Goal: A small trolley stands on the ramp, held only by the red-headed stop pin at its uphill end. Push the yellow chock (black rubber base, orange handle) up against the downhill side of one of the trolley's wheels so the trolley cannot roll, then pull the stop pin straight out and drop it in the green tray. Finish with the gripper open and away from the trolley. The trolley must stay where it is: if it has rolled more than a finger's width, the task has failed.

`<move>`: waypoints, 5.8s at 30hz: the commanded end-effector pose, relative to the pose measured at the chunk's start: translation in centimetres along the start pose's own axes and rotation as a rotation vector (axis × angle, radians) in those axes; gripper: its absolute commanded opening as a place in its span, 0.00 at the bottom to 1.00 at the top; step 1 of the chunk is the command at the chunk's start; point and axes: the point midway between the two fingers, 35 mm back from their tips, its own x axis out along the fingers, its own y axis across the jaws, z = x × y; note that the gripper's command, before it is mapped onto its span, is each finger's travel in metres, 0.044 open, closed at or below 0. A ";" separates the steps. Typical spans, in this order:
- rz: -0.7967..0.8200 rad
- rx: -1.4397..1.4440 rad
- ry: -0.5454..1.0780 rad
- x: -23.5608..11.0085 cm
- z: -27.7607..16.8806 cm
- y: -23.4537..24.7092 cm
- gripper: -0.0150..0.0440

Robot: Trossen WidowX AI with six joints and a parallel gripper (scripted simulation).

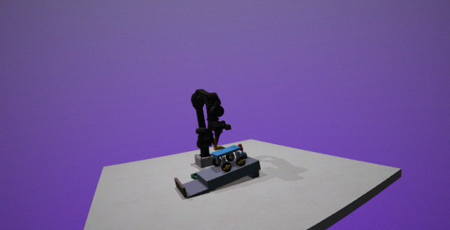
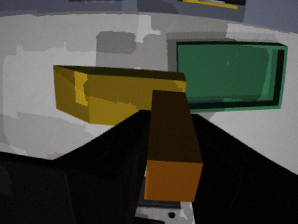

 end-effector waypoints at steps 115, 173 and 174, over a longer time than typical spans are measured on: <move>0.108 -0.005 -0.007 7.3 6.4 -10.2 0.25; 0.091 0.209 -0.057 -0.1 8.5 -7.1 0.58; 0.099 0.247 -0.055 -0.2 8.6 -6.7 0.58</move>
